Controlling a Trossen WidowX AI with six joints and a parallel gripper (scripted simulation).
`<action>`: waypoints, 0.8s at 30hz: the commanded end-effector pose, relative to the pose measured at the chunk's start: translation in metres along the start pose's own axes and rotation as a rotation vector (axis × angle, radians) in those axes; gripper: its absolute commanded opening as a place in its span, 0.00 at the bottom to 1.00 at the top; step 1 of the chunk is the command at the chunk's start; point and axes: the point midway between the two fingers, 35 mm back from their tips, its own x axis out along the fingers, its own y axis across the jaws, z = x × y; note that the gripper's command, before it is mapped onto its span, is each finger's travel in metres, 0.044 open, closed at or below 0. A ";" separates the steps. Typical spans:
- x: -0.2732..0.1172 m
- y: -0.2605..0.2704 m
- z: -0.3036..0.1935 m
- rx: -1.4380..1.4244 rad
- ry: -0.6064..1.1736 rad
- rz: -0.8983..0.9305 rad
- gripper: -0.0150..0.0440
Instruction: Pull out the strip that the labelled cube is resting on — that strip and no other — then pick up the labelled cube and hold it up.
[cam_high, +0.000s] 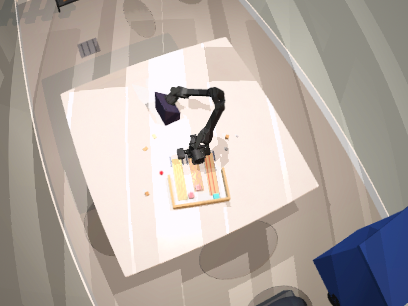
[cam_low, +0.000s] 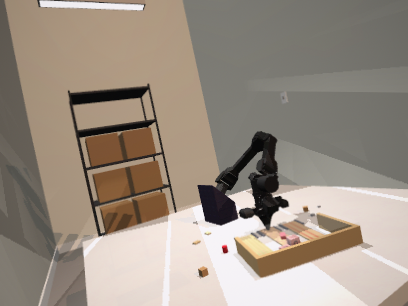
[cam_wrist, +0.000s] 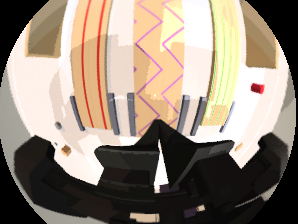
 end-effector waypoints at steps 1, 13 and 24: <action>0.004 0.000 -0.010 0.008 0.013 0.003 0.25; 0.004 0.001 -0.029 0.009 0.014 0.003 0.25; 0.005 0.001 -0.046 0.010 0.015 0.003 0.25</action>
